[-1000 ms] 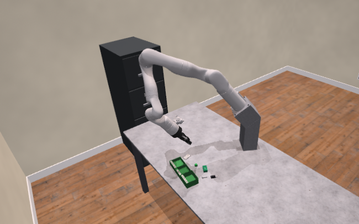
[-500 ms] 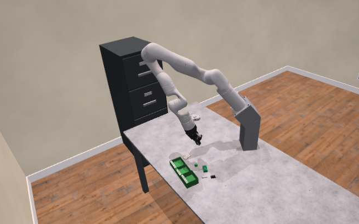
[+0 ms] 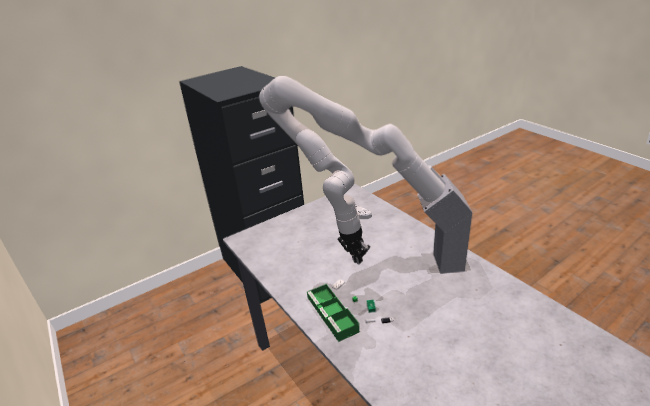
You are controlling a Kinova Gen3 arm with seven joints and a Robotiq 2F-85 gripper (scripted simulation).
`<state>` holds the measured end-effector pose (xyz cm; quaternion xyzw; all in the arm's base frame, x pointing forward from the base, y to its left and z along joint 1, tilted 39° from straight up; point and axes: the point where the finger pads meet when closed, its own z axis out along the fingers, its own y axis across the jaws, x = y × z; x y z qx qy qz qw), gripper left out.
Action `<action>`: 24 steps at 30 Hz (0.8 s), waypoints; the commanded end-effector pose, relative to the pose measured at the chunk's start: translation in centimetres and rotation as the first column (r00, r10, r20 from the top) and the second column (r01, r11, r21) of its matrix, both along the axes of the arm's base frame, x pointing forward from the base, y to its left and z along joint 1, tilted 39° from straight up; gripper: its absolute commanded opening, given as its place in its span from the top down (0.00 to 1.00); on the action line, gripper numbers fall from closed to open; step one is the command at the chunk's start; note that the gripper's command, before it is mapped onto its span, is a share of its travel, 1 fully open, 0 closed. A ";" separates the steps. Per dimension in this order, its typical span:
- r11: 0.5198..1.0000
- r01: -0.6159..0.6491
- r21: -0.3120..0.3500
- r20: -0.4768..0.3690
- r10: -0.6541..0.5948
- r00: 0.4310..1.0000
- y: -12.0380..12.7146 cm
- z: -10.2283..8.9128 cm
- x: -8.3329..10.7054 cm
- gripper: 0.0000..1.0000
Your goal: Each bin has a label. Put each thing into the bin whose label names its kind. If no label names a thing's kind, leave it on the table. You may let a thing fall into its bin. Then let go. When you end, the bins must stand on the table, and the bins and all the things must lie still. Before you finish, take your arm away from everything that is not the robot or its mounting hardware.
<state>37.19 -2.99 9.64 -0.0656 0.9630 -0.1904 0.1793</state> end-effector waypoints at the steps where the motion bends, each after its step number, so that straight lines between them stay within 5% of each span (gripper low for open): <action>1: 0.997 0.078 0.027 0.132 -0.081 0.988 0.6 -0.3 -0.4 0.91; 11: 0.990 0.128 0.050 0.216 -0.136 0.967 0.6 -0.3 -0.4 0.91; 24: 0.990 0.128 0.050 0.216 -0.136 0.967 0.6 -0.3 -0.4 0.91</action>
